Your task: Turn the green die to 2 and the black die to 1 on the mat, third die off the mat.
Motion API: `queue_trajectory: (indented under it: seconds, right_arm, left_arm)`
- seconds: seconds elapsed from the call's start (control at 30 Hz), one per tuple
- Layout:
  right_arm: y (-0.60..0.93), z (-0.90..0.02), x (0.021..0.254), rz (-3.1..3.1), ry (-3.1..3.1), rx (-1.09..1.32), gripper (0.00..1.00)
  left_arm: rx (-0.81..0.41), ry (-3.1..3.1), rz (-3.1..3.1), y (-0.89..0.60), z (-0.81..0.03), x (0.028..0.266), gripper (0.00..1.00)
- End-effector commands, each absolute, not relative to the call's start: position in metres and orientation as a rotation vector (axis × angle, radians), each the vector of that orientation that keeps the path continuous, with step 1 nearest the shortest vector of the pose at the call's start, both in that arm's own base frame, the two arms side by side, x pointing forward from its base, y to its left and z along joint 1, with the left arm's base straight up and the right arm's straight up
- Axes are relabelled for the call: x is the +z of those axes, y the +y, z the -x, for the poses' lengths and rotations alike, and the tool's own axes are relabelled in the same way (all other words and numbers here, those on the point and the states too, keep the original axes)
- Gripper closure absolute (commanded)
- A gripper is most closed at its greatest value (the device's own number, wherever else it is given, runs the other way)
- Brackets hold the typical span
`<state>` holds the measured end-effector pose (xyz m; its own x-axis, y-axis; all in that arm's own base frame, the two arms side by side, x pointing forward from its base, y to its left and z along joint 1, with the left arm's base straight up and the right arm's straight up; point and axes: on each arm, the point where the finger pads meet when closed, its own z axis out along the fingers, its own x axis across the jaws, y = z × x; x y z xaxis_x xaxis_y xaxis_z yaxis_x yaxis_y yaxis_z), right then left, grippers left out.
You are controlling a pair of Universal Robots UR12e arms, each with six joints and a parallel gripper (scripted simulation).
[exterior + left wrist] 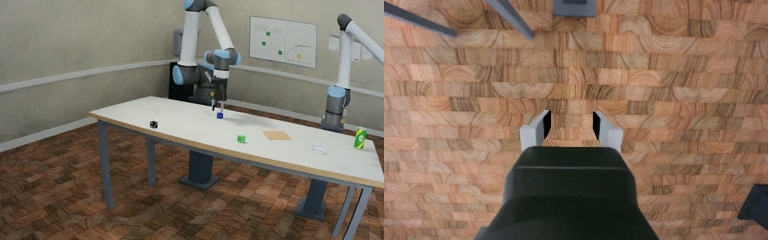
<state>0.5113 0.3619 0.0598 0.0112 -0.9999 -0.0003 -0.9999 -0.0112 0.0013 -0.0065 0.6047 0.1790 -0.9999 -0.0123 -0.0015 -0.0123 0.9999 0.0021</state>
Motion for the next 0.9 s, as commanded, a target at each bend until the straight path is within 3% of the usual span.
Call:
queue_trajectory:
  seconds: [0.0, 0.87]
  right_arm:
    - [0.3627, -0.5031, 0.0595, -2.225, -2.218, 0.000, 0.00]
    - [0.3664, -0.4943, 0.0595, -2.225, -2.218, 0.000, 0.00]
  left_arm:
    - [0.000, 3.141, 0.022, 0.6040, 0.0085, 0.1770, 0.00]
    - [0.000, 3.141, 0.022, 0.6040, 0.0085, 0.1770, 0.00]
